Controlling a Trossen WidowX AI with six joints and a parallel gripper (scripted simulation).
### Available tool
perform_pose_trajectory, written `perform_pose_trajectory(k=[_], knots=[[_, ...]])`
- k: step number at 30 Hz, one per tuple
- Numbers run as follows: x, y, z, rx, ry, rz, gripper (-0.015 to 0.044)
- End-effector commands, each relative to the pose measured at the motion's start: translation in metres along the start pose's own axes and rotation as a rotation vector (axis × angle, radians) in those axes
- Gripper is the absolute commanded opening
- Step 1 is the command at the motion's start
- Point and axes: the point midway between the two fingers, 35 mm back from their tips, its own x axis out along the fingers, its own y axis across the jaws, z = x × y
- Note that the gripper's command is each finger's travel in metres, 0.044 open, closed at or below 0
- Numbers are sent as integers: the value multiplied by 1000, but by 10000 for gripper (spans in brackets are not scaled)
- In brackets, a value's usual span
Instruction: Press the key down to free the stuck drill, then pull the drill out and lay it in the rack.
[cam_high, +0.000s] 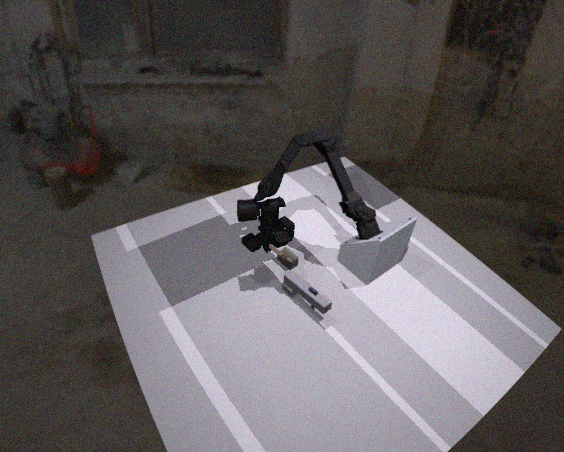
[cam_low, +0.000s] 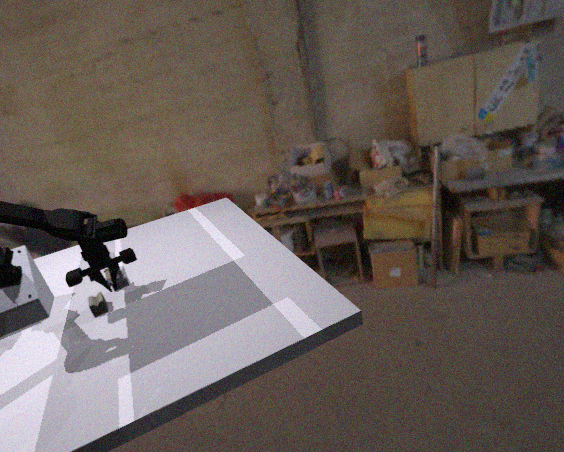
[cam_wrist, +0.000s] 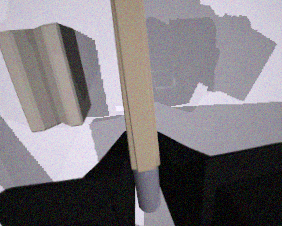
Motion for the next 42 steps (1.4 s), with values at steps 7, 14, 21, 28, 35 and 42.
perform_pose_trajectory(k=[7,14,21,28,35,42], knots=[[-1,17,-6,-10,-6,6,0],[-1,27,-10,-11,-6,6,0],[-1,38,-12,-11,-5,6,0],[-1,48,-13,-11,-5,7,0],[1,57,-11,-12,-5,7,0],[7,58,-11,-12,-5,7,0]])
